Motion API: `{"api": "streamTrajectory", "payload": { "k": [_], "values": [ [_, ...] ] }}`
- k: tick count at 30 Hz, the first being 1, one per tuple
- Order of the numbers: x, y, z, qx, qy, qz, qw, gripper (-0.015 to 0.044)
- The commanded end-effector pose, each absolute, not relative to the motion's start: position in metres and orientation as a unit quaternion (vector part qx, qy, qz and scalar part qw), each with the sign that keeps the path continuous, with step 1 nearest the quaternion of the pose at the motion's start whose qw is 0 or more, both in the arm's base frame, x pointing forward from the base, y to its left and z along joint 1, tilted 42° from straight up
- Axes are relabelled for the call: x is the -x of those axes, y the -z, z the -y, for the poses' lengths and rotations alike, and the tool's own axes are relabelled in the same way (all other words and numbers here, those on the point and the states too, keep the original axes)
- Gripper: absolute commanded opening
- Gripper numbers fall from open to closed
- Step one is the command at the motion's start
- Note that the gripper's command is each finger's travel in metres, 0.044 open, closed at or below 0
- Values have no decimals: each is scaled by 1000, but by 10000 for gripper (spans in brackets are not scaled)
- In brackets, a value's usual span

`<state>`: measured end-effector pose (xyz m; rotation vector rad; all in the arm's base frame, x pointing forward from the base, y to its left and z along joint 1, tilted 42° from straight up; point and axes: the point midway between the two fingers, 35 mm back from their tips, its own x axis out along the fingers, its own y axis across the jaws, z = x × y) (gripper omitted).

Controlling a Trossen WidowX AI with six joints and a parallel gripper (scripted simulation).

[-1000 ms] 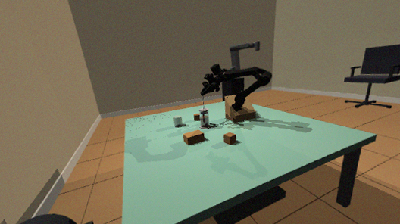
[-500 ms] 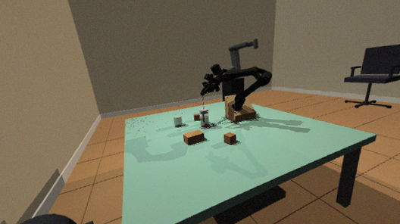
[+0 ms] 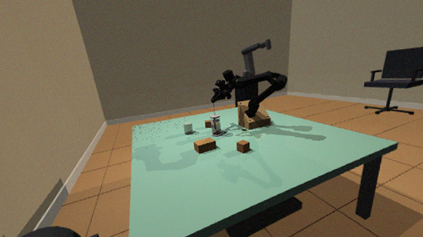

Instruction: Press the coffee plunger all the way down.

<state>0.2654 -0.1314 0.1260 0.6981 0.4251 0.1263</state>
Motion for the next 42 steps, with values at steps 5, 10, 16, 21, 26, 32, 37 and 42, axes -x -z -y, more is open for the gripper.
{"api": "streamTrajectory", "payload": {
  "k": [5, 10, 16, 21, 26, 32, 37, 42],
  "values": [
    [-267, -103, 118, -348, -60, -222, 909, 118],
    [-268, -96, 113, -348, -60, -222, 909, 118],
    [-270, -89, 107, -348, -59, -222, 909, 118],
    [-272, -82, 101, -348, -59, -222, 909, 118],
    [-274, -77, 96, -348, -59, -220, 909, 118],
    [-277, -70, 89, -349, -60, -218, 909, 118],
    [-281, -66, 83, -351, -60, -216, 909, 118],
    [-286, -65, 82, -351, -60, -215, 909, 118]
  ]
}}
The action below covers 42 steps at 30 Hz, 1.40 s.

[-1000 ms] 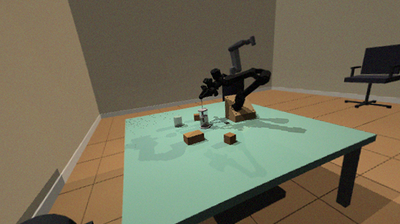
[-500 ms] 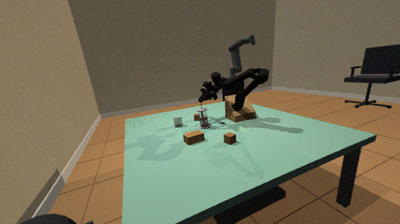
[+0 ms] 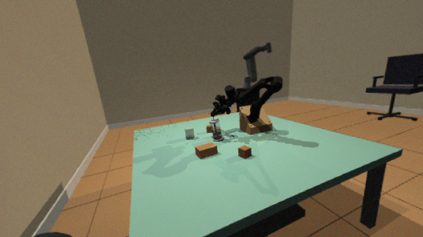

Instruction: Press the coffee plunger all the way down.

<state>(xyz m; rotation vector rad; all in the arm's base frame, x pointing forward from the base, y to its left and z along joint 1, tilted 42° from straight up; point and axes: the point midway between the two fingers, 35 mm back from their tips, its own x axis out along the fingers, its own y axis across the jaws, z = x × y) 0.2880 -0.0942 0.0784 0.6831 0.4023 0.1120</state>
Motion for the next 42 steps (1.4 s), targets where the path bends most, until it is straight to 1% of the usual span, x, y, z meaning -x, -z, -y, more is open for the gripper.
{"api": "streamTrajectory", "payload": {
  "k": [1, 42],
  "values": [
    [-287, -65, 82, -351, -60, -215, 909, 118],
    [-294, -67, 90, -346, -57, -209, 913, 118]
  ]
}}
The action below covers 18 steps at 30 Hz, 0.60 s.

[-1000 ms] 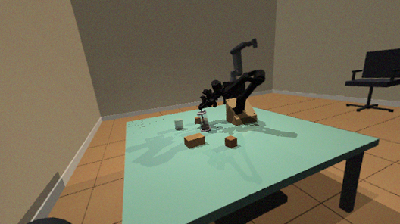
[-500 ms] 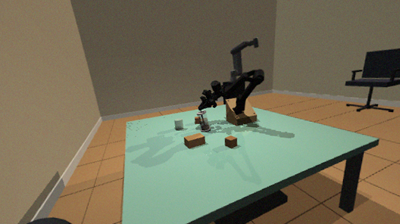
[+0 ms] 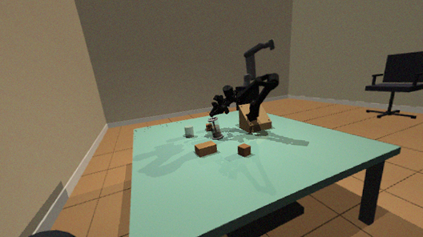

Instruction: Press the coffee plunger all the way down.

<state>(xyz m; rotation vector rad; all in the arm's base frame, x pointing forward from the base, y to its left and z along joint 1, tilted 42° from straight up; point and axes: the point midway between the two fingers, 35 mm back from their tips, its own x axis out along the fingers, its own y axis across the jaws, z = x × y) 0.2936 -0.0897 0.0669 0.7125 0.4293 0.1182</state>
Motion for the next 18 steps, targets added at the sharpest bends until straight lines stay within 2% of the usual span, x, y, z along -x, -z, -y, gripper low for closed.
{"api": "streamTrajectory", "payload": {
  "k": [1, 5, 17, 18],
  "values": [
    [-294, -67, 90, -346, -57, -209, 913, 118],
    [-294, -67, 90, -346, -57, -209, 913, 118],
    [-294, -67, 90, -346, -57, -209, 913, 433],
    [-294, -67, 90, -346, -57, -209, 913, 440]
  ]
}}
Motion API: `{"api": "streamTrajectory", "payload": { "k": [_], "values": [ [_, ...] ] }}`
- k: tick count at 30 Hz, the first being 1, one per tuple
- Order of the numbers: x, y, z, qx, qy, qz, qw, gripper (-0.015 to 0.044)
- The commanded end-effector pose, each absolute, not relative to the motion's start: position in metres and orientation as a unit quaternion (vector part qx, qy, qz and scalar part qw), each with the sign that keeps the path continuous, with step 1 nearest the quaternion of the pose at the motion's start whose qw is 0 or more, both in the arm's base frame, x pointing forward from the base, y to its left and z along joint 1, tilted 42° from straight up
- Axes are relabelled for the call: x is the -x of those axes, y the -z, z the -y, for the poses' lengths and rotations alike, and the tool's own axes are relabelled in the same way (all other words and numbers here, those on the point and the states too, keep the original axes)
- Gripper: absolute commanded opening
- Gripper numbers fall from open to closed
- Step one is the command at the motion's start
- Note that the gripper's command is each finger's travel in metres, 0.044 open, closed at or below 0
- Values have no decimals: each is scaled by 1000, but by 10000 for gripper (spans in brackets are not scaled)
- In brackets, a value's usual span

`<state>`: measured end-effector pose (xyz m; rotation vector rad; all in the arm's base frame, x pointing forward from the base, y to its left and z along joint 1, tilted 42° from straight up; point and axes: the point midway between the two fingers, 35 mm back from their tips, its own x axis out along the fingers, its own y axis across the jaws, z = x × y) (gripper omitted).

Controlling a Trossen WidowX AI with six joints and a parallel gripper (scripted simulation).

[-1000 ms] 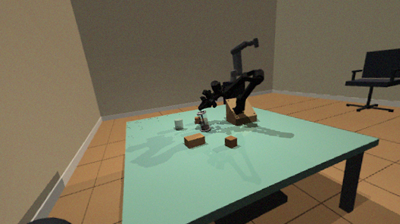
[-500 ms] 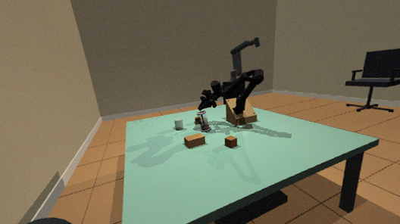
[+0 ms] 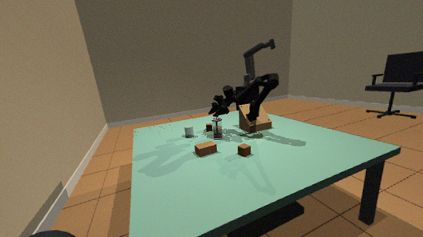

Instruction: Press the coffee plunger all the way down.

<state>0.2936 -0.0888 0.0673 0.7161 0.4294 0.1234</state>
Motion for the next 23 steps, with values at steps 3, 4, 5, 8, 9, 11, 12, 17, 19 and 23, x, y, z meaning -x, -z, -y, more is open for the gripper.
{"api": "streamTrajectory", "payload": {
  "k": [3, 4, 5, 8, 9, 11, 12, 17, 19, 23],
  "values": [
    [-293, -67, 91, -346, -57, -210, 913, 440],
    [-293, -69, 93, -345, -57, -211, 913, 440],
    [-291, -71, 96, -345, -57, -213, 913, 440],
    [-284, -84, 109, -343, -57, -219, 911, 440],
    [-280, -90, 115, -344, -57, -221, 911, 440],
    [-270, -107, 124, -346, -59, -221, 910, 440],
    [-264, -116, 128, -347, -60, -220, 910, 440],
    [-255, -130, 132, -350, -61, -216, 909, 440],
    [-255, -130, 132, -350, -61, -216, 909, 440],
    [-255, -130, 132, -350, -60, -216, 909, 440]
  ]
}}
